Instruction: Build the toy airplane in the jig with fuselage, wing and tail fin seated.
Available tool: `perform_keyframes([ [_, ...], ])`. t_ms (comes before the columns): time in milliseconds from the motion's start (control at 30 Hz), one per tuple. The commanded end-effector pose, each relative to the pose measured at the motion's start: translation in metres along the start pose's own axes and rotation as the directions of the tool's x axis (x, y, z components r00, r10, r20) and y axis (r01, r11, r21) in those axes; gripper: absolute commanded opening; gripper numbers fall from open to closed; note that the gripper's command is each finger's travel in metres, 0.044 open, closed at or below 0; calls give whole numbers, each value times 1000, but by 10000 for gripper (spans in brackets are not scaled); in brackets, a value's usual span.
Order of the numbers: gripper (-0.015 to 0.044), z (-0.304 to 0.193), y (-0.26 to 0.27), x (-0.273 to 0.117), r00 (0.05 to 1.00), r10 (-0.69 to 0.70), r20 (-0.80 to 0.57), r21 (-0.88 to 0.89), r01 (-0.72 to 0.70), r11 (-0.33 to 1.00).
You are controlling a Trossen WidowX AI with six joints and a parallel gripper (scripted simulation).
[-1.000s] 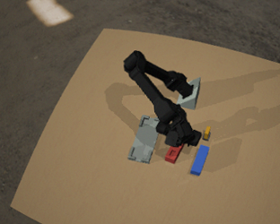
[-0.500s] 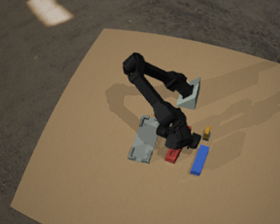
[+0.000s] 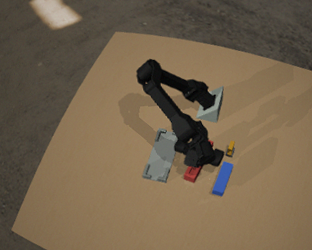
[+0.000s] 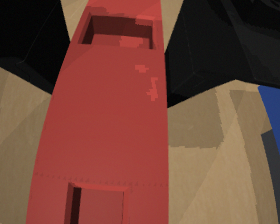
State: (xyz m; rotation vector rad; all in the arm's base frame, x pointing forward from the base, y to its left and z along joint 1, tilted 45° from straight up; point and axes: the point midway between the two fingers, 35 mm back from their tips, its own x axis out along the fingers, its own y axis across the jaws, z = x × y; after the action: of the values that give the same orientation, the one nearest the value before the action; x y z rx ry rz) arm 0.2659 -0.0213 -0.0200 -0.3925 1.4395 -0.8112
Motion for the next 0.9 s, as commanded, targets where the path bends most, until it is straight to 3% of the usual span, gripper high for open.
perform_keyframes([
  [0, 144, 0, 0, 0, 1000, -4, 3, -4, 4, 1000],
  [233, 0, 2, 1, -10, 1000, -2, 3, -4, 2, 1000],
  [867, 0, 7, 6, -68, 1000, 6, 2, -6, -6, 1000],
])
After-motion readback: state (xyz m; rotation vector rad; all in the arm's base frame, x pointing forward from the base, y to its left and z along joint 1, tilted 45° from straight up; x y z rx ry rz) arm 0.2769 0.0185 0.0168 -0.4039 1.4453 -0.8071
